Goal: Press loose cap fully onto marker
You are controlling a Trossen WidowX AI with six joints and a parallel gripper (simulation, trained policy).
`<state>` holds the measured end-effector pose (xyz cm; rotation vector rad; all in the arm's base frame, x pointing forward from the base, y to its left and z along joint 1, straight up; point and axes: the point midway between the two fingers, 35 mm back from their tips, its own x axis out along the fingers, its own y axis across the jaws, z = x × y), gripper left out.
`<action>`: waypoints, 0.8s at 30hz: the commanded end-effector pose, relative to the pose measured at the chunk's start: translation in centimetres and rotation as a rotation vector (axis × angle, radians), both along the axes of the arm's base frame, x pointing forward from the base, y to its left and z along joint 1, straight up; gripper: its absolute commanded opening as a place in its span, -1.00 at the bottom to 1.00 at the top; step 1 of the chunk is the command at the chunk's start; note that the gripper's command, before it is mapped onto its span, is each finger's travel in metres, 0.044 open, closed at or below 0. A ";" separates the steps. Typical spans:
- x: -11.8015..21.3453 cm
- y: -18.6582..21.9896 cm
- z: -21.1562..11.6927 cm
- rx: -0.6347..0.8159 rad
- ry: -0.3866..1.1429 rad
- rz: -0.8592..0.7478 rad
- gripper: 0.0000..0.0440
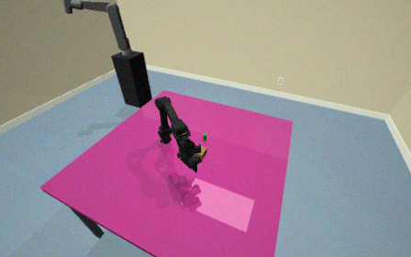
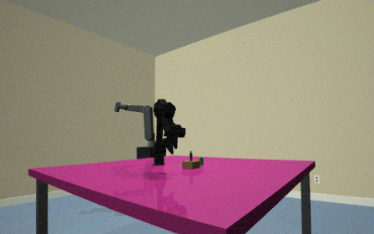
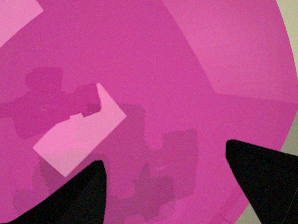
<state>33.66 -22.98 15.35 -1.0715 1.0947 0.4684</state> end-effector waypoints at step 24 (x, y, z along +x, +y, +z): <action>3.1 9.4 0.2 0.076 0.107 0.078 0.46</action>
